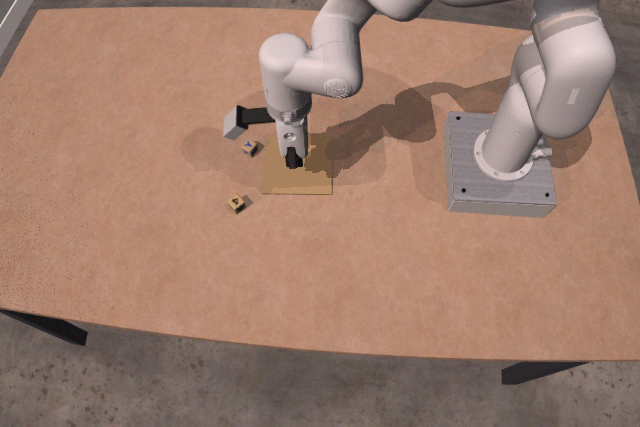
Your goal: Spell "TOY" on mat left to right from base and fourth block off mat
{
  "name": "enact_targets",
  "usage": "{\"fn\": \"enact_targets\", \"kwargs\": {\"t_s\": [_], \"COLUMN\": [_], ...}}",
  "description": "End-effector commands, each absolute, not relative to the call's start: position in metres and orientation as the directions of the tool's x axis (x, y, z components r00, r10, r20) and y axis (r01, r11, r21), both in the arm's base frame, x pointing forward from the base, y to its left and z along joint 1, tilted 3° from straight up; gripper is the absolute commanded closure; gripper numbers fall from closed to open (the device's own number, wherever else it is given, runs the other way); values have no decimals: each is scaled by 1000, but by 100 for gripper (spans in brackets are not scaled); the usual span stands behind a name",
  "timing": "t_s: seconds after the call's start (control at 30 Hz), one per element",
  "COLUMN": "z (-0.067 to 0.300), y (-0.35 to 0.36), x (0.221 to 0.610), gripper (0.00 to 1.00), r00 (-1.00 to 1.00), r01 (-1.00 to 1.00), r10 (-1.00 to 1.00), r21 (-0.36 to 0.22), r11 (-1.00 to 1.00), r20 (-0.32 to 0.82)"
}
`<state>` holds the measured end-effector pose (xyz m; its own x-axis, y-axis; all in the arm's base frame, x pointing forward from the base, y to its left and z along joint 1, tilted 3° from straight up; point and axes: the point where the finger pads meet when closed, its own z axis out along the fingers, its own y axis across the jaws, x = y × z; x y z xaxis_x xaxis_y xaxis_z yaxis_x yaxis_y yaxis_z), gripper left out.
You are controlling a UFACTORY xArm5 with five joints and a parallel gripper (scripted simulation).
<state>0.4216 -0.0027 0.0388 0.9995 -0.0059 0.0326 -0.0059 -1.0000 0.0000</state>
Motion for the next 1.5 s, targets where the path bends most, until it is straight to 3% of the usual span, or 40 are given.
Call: {"fn": "enact_targets", "kwargs": {"t_s": [0.0,0.2,0.63,0.7,1.03,1.47], "z": [41,41,40,40,40,39], "y": [-3,-3,-2,-2,-2,-2], "x": [426,426,423,423,421,420], "gripper": [79,79,79,79,79,79], "r00": [999,995,890,890,728,530], "r01": [-8,-8,-9,-9,-9,-8], "r10": [-8,-8,-8,-8,-8,-8], "r21": [0,0,-2,-2,-3,-4], "r11": [-1000,-1000,-1000,-1000,-1000,-1000], "r20": [52,100,456,456,686,848]}}
